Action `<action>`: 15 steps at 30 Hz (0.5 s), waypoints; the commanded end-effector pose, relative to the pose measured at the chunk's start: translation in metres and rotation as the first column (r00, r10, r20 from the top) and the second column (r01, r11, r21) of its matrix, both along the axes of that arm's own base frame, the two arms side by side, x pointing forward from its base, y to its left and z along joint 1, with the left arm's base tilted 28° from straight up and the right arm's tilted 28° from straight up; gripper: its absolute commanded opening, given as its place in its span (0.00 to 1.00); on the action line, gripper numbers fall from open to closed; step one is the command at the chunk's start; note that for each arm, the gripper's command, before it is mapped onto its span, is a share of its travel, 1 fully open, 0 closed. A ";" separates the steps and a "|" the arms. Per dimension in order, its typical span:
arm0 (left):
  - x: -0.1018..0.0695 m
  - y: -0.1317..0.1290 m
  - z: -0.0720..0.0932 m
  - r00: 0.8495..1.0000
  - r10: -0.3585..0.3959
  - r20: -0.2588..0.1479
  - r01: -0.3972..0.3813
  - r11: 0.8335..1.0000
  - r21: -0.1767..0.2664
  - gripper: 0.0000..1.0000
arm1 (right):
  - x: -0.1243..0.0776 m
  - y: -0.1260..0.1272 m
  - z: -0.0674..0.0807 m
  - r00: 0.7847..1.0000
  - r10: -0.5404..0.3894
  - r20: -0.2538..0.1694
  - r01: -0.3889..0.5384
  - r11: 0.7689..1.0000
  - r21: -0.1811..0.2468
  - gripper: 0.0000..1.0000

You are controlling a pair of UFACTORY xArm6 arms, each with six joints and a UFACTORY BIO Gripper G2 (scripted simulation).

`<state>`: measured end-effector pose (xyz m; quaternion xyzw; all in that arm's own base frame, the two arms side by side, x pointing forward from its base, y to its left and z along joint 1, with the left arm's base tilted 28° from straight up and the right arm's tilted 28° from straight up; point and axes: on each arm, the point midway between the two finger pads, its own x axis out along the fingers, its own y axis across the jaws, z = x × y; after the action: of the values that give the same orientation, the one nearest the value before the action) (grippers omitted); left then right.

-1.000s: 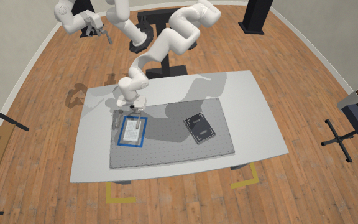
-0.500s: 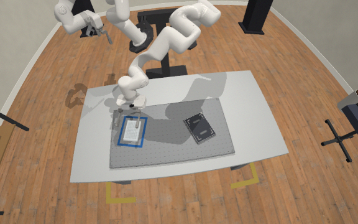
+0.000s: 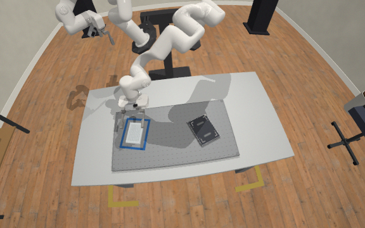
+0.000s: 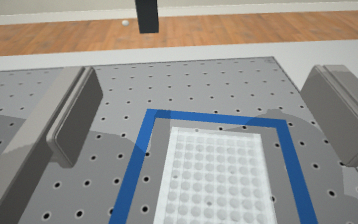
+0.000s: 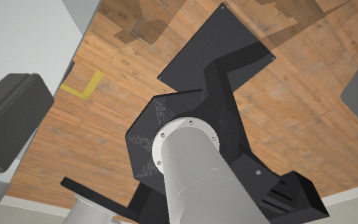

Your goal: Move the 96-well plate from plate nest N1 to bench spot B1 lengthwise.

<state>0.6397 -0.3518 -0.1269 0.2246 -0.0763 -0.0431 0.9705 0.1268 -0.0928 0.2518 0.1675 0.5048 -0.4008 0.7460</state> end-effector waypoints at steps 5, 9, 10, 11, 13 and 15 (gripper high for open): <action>-0.014 0.025 0.033 0.999 0.042 0.028 -0.041 0.999 -0.011 0.37 | 0.000 0.000 0.001 1.000 0.000 0.002 0.000 1.000 -0.001 1.00; -0.020 0.037 0.048 0.999 0.042 0.028 -0.041 0.999 -0.011 0.37 | 0.000 0.000 0.001 1.000 0.000 0.002 0.000 1.000 -0.001 1.00; -0.022 0.041 0.051 0.999 0.042 0.028 -0.041 0.999 -0.011 0.37 | 0.000 0.000 0.001 1.000 0.000 0.002 0.000 1.000 -0.001 1.00; -0.023 0.044 0.055 0.999 0.042 0.028 -0.041 0.999 -0.011 0.37 | 0.000 0.000 0.001 1.000 0.000 0.002 0.000 1.000 -0.001 1.00; -0.026 0.050 0.062 0.999 0.042 0.028 -0.041 0.999 -0.011 0.37 | 0.000 0.000 0.001 1.000 0.000 0.002 0.000 1.000 -0.001 1.00; -0.026 0.050 0.062 0.999 0.042 0.028 -0.041 0.999 -0.011 0.37 | 0.000 0.000 0.001 1.000 0.000 0.002 0.000 1.000 -0.001 1.00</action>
<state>0.6209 -0.3113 -0.0814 0.2292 -0.0807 -0.0112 0.9700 0.1268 -0.0928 0.2518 0.1675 0.5048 -0.4008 0.7460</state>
